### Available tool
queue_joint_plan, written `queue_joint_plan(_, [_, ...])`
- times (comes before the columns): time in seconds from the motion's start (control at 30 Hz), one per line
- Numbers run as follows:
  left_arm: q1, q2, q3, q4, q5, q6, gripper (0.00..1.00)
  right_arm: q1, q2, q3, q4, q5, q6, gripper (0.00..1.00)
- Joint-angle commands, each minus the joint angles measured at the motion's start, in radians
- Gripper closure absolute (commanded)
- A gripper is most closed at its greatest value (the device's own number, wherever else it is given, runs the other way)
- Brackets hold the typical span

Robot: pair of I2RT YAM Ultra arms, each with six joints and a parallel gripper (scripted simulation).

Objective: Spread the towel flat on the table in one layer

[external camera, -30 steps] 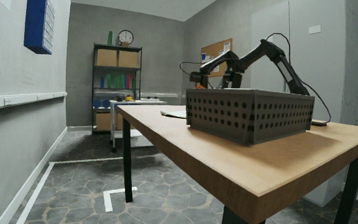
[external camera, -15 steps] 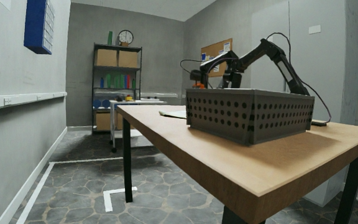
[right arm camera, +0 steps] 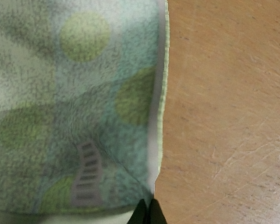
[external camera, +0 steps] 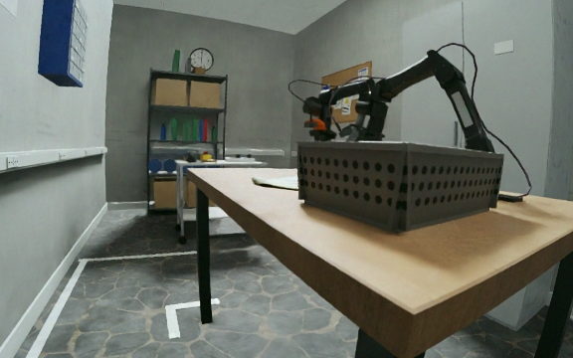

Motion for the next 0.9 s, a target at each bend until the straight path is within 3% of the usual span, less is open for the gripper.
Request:
queue_joint_plan(0.0, [0.029, -0.057, -0.020, -0.039, 0.010, 0.051, 1.00, 0.038, 0.026, 0.081, -0.050, -0.006, 0.060, 1.00])
queue_joint_plan(0.23, [0.096, -0.138, 0.033, -0.091, 0.018, 0.126, 1.00, 0.098, 0.064, 0.229, -0.108, 0.004, 0.140, 1.00])
queue_joint_plan(0.27, [0.131, -0.175, 0.047, -0.118, 0.021, 0.160, 1.00, 0.124, 0.087, 0.307, -0.133, 0.009, 0.173, 1.00])
queue_joint_plan(0.33, [0.135, -0.173, 0.055, -0.125, 0.025, 0.164, 1.00, 0.128, 0.096, 0.319, -0.142, 0.014, 0.178, 1.00])
queue_joint_plan(0.37, [0.172, -0.207, 0.076, -0.155, 0.028, 0.198, 1.00, 0.153, 0.123, 0.402, -0.168, 0.015, 0.209, 1.00])
queue_joint_plan(0.5, [0.174, -0.164, 0.097, -0.171, 0.036, 0.205, 1.00, 0.157, 0.138, 0.422, -0.183, 0.022, 0.215, 1.00])
queue_joint_plan(0.53, [0.218, -0.227, 0.128, -0.205, 0.039, 0.237, 1.00, 0.182, 0.170, 0.513, -0.209, 0.024, 0.244, 1.00])
queue_joint_plan(0.6, [0.220, -0.222, 0.138, -0.212, 0.041, 0.239, 1.00, 0.183, 0.179, 0.524, -0.219, 0.026, 0.247, 1.00])
queue_joint_plan(0.63, [0.260, -0.246, 0.177, -0.248, 0.044, 0.268, 1.00, 0.206, 0.212, 0.619, -0.246, 0.028, 0.274, 1.00])
queue_joint_plan(0.7, [0.265, -0.238, 0.192, -0.259, 0.048, 0.272, 1.00, 0.208, 0.226, 0.637, -0.260, 0.031, 0.276, 1.00])
queue_joint_plan(0.73, [0.306, -0.256, 0.240, -0.297, 0.051, 0.298, 1.00, 0.229, 0.264, 0.738, -0.287, 0.033, 0.301, 1.00])
queue_joint_plan(0.8, [0.313, -0.217, 0.267, -0.314, 0.058, 0.304, 1.00, 0.231, 0.281, 0.762, -0.305, 0.037, 0.304, 1.00])
queue_joint_plan(0.83, [0.358, -0.217, 0.330, -0.354, 0.063, 0.327, 1.00, 0.250, 0.322, 0.869, -0.333, 0.040, 0.326, 1.00])
queue_joint_plan(0.87, [0.361, -0.207, 0.346, -0.365, 0.066, 0.330, 1.00, 0.251, 0.333, 0.883, -0.343, 0.042, 0.327, 1.00])
